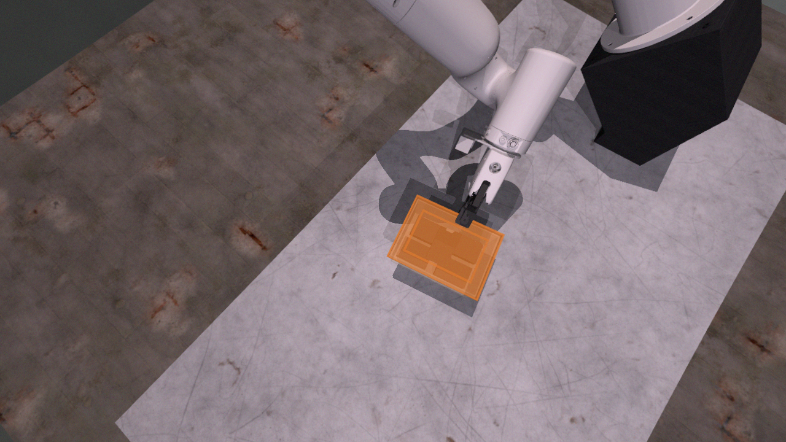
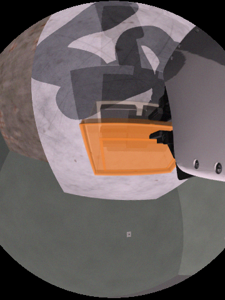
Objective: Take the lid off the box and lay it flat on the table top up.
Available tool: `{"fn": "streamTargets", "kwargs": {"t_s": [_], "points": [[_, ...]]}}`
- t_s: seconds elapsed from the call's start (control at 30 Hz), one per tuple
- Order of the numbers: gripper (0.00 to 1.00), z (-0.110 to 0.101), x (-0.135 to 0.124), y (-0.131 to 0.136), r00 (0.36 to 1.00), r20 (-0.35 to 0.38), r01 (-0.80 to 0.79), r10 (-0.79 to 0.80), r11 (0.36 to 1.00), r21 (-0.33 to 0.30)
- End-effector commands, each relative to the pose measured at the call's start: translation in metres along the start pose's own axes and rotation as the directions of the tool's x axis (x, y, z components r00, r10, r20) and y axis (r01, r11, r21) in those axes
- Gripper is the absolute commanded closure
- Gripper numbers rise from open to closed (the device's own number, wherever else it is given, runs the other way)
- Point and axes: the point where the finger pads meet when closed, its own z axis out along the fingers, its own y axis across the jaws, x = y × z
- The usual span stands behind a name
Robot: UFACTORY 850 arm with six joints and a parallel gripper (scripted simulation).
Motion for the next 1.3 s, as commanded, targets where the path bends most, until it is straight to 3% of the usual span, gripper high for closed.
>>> {"fn": "streamTargets", "kwargs": {"t_s": [0.0, 1.27], "points": [[1.0, -0.0002, 0.0002, -0.0011, 1.0, -0.001, 0.0, 0.0, 1.0, -0.001], [1.0, -0.0037, 0.0002, -0.0059, 1.0, -0.001, 0.0, 0.0, 0.999, -0.04]]}}
